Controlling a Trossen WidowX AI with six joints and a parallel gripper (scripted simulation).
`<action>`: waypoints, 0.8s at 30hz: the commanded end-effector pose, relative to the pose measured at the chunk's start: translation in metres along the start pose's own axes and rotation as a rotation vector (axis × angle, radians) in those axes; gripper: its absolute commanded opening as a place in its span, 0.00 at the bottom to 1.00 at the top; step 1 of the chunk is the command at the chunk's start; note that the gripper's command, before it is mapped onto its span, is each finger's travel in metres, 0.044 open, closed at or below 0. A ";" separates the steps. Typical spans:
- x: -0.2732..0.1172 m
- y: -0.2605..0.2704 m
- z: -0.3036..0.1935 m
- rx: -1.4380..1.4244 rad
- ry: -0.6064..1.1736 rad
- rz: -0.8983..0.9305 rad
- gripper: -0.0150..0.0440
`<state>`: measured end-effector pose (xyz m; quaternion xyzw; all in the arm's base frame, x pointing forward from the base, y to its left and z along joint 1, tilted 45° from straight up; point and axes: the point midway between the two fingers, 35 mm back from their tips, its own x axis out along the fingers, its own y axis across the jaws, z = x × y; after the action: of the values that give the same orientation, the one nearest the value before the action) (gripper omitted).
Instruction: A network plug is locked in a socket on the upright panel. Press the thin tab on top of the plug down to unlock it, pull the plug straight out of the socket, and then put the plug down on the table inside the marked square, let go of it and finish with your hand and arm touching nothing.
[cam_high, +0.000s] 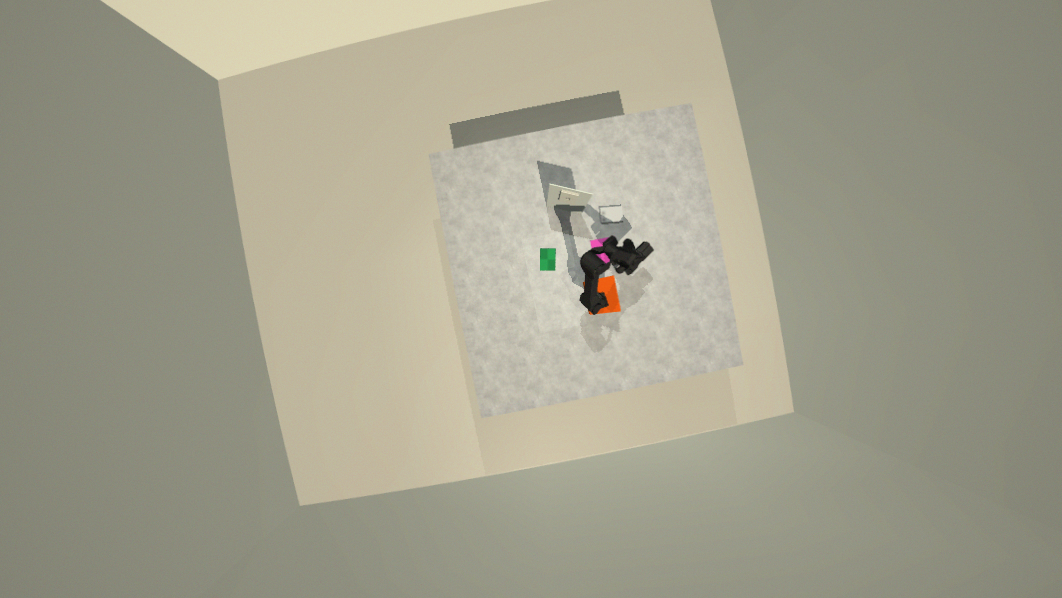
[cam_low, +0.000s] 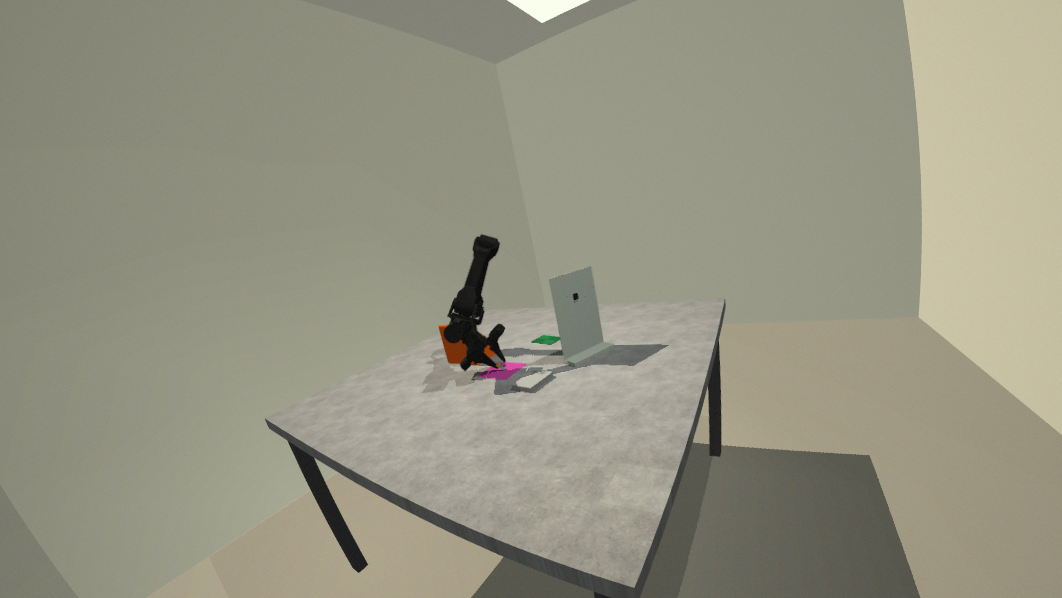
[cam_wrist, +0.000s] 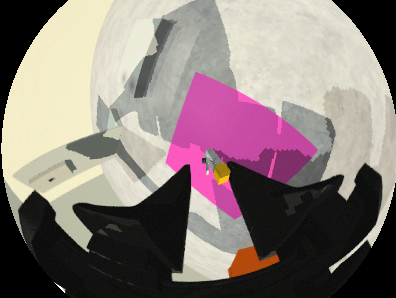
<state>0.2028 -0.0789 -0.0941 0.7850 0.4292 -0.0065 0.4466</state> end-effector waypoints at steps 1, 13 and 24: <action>-0.004 0.000 0.001 -0.004 -0.004 -0.002 0.52; -0.018 0.000 0.001 -0.002 -0.006 -0.002 0.52; -0.029 0.002 0.001 -0.001 -0.005 0.000 0.52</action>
<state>0.1873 -0.0954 -0.0830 0.7876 0.4273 -0.0073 0.4439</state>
